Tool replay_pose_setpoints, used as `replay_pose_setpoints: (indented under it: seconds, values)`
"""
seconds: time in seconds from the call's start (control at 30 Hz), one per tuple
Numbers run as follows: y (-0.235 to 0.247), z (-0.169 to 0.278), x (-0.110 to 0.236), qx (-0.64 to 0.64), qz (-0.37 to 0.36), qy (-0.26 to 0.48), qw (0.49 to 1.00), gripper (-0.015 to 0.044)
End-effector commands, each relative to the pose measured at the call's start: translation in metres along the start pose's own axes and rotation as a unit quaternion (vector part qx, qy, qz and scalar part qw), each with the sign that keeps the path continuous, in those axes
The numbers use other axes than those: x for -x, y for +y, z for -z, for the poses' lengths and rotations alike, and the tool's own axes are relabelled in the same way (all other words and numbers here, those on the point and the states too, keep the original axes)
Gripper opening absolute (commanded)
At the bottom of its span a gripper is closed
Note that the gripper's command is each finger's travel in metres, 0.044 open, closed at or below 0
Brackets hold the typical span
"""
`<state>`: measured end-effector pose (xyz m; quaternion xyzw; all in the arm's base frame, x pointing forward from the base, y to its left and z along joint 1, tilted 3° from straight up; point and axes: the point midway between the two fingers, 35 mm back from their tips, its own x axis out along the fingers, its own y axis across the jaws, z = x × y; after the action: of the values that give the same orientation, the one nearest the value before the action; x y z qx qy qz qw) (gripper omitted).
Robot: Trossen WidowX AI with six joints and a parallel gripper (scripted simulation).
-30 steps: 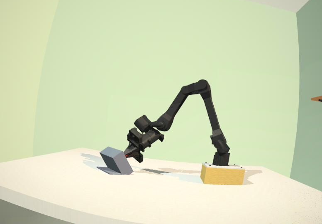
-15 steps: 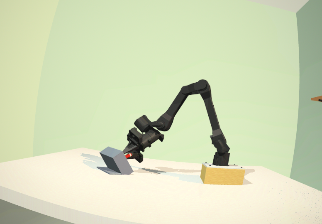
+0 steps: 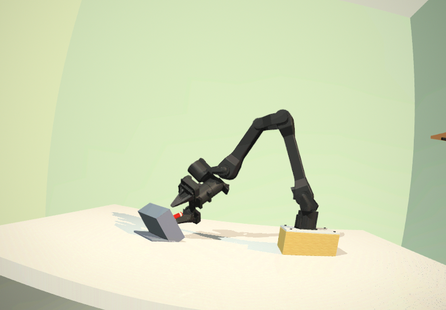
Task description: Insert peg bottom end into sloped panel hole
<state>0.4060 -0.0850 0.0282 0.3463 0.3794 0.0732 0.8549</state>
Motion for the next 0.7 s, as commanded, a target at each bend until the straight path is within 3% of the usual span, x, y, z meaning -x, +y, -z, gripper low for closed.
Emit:
replay_pose_setpoints:
  seconds: [0.0,0.67]
  values:
    - [0.001,-0.002,0.009,0.003,-0.001,-0.001,1.000,0.0440]
    - [-0.003,-0.004,0.048,0.001,0.002,0.002,1.000,0.0440]
